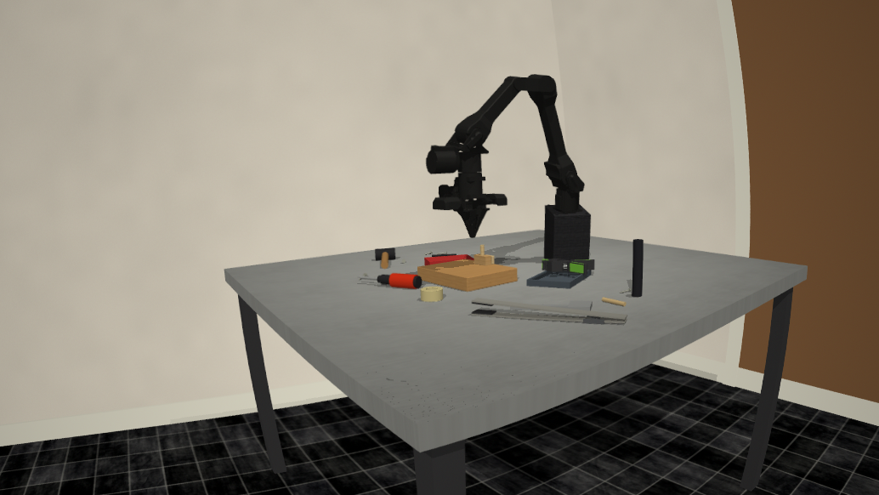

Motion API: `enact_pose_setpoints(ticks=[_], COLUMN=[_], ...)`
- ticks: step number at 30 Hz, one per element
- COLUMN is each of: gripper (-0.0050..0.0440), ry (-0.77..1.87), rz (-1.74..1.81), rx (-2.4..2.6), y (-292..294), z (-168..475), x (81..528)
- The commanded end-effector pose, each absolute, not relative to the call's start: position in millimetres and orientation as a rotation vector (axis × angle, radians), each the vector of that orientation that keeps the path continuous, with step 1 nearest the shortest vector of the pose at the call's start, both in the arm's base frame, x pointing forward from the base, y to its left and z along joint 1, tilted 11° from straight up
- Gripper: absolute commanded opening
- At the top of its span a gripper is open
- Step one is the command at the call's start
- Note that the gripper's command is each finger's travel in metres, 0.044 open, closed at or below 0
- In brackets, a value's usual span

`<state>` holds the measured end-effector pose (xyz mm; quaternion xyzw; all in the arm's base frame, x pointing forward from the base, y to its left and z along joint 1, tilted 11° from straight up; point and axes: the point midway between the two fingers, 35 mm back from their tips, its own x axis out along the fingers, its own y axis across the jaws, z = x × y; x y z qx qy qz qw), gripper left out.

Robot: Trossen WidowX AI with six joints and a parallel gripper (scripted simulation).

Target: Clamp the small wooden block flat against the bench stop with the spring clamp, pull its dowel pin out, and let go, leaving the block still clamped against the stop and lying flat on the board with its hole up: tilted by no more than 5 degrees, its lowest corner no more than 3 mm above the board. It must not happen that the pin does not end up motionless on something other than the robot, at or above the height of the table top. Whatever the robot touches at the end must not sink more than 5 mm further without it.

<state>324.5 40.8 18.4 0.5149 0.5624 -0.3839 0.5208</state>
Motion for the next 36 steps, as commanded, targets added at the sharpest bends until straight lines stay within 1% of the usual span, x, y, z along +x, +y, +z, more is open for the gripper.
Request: enact_pose_setpoints(ticks=[1,12,36], gripper=[0.0,0.0,0.0], ry=[1.348,1.353,1.353], rz=[-0.92,-0.92,-0.92], rx=[1.234,1.228,1.228], y=[41,41,47], z=[18,14,-21], x=[325,327,331])
